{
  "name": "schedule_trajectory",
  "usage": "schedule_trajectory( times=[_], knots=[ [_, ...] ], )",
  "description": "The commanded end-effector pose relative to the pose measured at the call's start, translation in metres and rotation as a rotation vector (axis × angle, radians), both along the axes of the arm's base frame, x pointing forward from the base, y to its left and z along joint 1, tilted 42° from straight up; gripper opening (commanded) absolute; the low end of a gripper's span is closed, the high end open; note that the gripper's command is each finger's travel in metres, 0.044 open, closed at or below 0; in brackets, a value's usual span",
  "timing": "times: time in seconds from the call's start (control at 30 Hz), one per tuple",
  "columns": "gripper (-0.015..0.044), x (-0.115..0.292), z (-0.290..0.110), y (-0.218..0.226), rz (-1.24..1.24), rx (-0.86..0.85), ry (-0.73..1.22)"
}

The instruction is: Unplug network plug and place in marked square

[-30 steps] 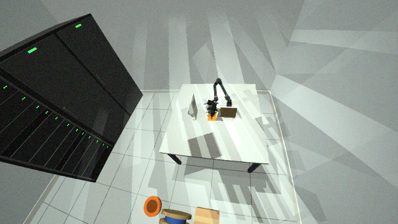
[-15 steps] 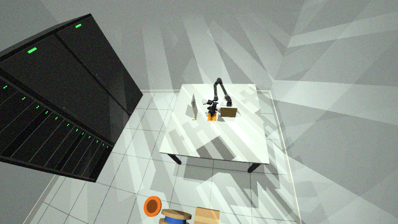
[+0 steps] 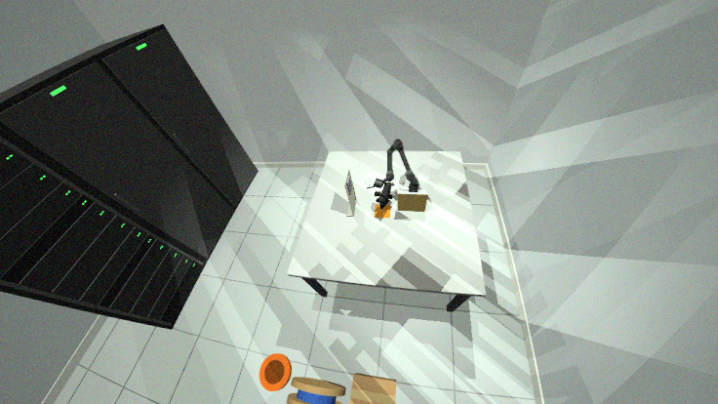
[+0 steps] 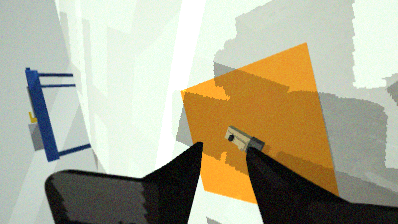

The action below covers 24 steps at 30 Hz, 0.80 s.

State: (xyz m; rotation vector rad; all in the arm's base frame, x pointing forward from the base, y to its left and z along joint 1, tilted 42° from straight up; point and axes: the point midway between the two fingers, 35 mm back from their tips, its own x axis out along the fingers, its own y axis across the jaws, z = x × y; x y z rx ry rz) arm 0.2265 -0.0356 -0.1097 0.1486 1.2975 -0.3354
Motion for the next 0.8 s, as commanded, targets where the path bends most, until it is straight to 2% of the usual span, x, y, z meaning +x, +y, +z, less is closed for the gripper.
schedule_trajectory(
  times=[0.0,0.77],
  knots=[
    [0.0156,-0.003,0.003,0.0,-0.006,0.0,0.005],
    [0.0156,-0.001,0.02,0.012,-0.005,0.002,0.005]
  ],
)
